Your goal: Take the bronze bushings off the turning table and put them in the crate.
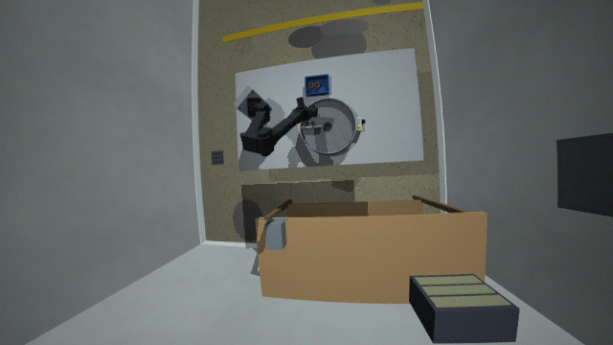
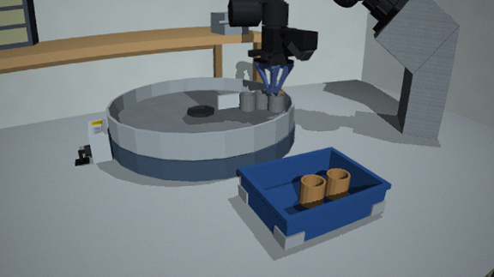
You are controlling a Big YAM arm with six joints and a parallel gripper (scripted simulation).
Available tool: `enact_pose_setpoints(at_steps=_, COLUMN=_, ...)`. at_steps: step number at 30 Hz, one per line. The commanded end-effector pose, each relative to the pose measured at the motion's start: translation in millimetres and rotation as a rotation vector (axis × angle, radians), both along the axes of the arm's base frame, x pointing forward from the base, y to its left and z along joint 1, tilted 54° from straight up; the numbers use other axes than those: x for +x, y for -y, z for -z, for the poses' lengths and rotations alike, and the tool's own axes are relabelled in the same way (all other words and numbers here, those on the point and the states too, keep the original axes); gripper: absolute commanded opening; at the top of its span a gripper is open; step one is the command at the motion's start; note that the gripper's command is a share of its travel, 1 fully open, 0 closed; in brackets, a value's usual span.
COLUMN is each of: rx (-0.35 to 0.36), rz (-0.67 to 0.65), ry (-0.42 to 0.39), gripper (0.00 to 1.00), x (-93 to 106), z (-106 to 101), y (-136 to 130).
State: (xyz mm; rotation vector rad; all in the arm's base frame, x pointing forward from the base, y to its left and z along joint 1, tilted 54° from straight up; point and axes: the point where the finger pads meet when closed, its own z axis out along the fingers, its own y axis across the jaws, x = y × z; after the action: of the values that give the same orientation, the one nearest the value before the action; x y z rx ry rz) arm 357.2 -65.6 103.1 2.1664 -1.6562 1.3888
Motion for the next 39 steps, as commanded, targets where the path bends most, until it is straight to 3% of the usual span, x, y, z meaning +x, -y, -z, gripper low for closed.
enact_pose_setpoints(at_steps=1, rx=-0.002, rz=-0.016, ry=0.013, gripper=0.19, x=4.2, z=-4.0, y=-4.9)
enact_pose_setpoints(at_steps=39, rx=-0.004, rz=-0.005, ry=0.002, gripper=0.19, x=4.6, z=0.2, y=1.5)
